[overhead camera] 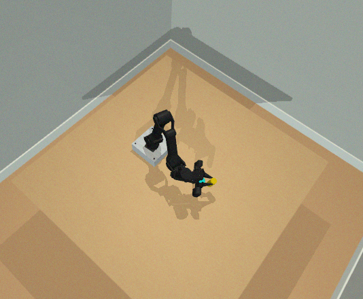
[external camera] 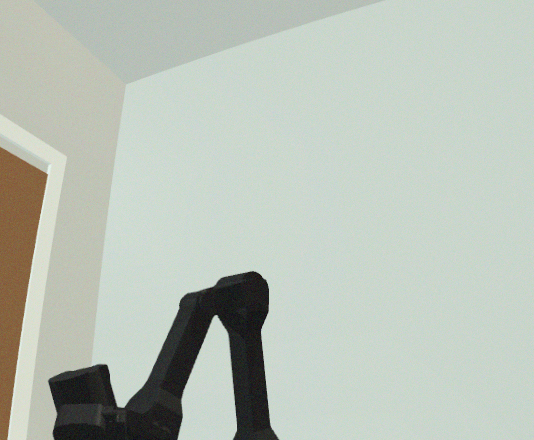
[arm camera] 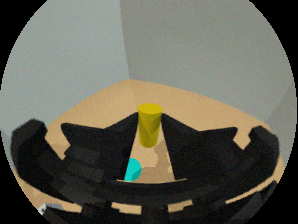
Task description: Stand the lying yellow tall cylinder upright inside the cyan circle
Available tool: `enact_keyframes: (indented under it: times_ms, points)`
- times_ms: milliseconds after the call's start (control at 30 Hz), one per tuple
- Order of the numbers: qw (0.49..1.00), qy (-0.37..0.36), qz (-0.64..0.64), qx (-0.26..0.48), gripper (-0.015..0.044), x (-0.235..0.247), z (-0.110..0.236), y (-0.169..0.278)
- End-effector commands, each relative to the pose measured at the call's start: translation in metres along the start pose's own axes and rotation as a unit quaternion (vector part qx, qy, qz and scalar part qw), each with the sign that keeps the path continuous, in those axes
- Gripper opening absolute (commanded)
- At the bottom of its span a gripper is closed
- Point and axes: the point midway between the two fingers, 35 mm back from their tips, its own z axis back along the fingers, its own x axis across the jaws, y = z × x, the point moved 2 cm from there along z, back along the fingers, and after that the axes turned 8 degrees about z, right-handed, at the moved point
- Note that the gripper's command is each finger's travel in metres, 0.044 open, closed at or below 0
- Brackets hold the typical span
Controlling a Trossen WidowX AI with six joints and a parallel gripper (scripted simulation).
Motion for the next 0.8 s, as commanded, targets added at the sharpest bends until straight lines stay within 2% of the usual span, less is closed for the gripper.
enact_keyframes:
  times_ms: [0,767]
  points:
    - [1.0,-0.004,-0.003,-0.007,0.0105,0.003,0.004,0.002]
    - [0.998,-0.021,0.018,-0.052,0.0105,0.018,0.023,0.001]
